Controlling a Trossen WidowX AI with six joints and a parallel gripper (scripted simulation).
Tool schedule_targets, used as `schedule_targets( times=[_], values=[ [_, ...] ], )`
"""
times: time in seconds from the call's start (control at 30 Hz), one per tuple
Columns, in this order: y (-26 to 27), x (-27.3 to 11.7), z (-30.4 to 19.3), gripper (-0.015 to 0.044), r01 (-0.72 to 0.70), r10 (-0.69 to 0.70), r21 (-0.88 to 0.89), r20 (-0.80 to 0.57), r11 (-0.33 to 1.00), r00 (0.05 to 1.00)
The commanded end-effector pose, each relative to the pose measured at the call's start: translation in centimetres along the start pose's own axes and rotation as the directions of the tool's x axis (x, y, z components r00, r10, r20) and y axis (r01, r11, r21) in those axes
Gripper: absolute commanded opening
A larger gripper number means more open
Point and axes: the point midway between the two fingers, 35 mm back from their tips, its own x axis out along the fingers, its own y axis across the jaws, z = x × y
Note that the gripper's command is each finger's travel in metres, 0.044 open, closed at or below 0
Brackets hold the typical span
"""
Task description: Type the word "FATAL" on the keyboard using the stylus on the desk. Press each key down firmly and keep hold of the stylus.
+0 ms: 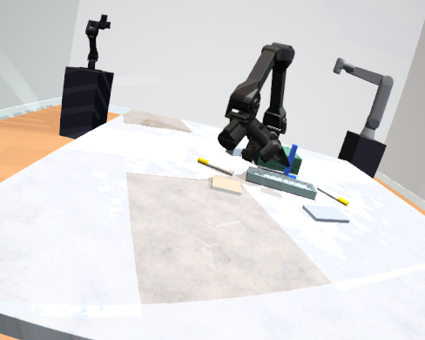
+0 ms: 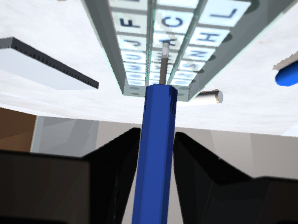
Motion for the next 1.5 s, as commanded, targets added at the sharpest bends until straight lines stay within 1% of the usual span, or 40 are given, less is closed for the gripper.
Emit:
schedule_targets(
  times=[0.0,0.47,0.77,0.97,1.07,1.13,1.17,1.47],
  values=[
    [0.0,0.1,0.2,0.0081,0.002,-0.002,-0.003,0.003,1.000,1.000],
    [0.0,0.1,0.2,0.0081,0.002,-0.002,-0.003,0.003,1.000,1.000],
    [0.0,-1.7,-2.9,0.0081,0.002,-0.002,-0.003,0.003,1.000,1.000],
    [0.0,-1.6,-2.8,0.0085,-0.001,0.001,-0.003,0.002,1.000,1.000],
    [0.0,-1.6,-2.8,0.0065,-0.001,0.001,-0.003,0.002,1.000,1.000],
    [-0.1,-1.8,-2.7,0.0012,-0.001,0.001,-0.003,0.003,1.000,1.000],
    [-0.2,-2.0,-2.6,0.0000,-0.001,0.001,-0.002,0.004,1.000,1.000],
    [-2.1,-4.5,-1.6,0.0000,0.003,-0.003,-0.001,0.007,1.000,1.000]
  ],
)
